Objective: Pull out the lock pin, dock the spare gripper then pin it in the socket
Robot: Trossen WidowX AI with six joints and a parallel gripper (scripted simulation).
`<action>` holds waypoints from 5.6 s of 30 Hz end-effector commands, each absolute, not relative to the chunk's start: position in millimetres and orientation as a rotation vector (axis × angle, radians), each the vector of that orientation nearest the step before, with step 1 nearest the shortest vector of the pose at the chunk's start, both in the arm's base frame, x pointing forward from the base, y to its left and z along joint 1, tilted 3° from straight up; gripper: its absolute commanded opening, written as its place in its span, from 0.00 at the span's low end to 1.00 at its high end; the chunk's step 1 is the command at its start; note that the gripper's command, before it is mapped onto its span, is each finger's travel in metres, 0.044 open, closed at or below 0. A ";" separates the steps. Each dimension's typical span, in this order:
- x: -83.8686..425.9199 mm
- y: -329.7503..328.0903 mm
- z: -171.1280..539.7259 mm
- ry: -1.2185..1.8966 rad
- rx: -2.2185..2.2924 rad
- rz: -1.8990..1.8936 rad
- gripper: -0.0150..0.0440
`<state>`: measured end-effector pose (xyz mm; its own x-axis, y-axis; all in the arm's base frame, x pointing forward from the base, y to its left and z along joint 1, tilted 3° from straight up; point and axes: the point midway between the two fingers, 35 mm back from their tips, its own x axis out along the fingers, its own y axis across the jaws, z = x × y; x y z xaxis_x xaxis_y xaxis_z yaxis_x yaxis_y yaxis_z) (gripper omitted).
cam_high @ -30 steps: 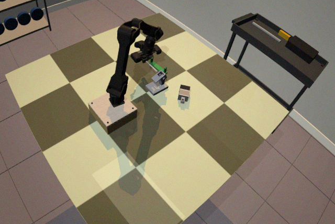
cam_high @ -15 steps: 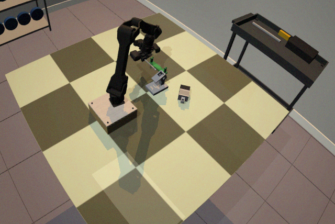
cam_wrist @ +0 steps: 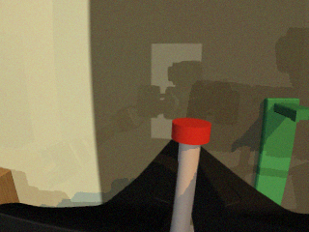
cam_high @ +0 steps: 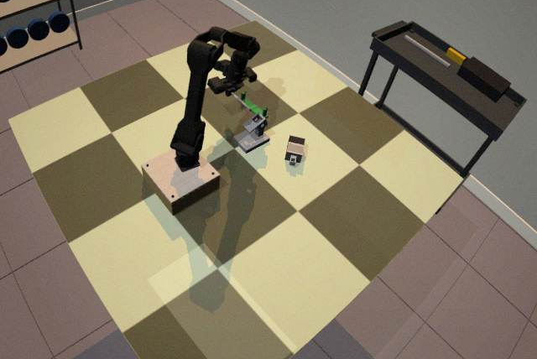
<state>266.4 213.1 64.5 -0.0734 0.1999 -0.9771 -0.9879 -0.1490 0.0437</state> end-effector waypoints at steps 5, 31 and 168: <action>266.0 212.7 67.9 1.028 -1.127 1.449 0.27; 311.7 252.5 79.3 1.003 -1.146 1.468 0.25; 349.5 232.7 120.1 0.976 -1.229 1.470 0.59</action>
<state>334.7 260.4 86.4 -0.1372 0.1413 -0.9804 -0.9659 -0.2387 0.1008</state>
